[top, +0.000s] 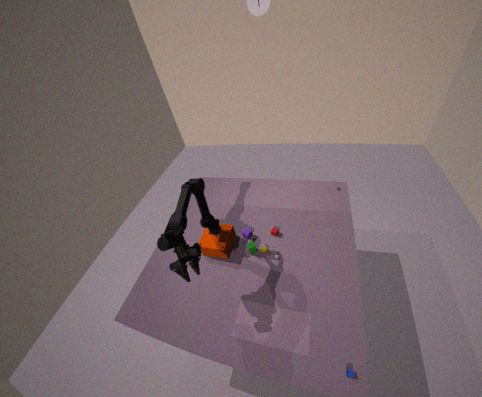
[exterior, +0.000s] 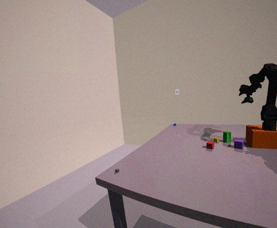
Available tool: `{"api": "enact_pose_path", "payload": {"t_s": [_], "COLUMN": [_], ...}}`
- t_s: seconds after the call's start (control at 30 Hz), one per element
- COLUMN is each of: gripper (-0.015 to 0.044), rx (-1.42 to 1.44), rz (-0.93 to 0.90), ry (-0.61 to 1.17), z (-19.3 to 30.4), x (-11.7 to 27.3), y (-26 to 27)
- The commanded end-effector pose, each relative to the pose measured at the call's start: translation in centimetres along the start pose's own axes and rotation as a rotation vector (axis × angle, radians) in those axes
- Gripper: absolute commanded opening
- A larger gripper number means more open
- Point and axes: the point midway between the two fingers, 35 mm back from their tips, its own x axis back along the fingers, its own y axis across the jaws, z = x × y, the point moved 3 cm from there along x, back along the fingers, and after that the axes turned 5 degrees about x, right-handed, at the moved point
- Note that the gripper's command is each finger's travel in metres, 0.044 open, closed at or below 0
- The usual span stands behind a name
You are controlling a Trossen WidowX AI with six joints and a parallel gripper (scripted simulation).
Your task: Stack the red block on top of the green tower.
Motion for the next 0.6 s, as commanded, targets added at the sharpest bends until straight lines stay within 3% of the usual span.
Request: {"api": "enact_pose_path", "payload": {"t_s": [0.0, 0.57], "gripper": [0.044, 0.044], "rx": [-0.036, -0.231], "rz": [-0.049, -0.322], "ry": [-0.058, -0.205], "z": [-2.6, -14.0], "x": [-1.5, -6.4], "y": [0.2, 3.3]}}
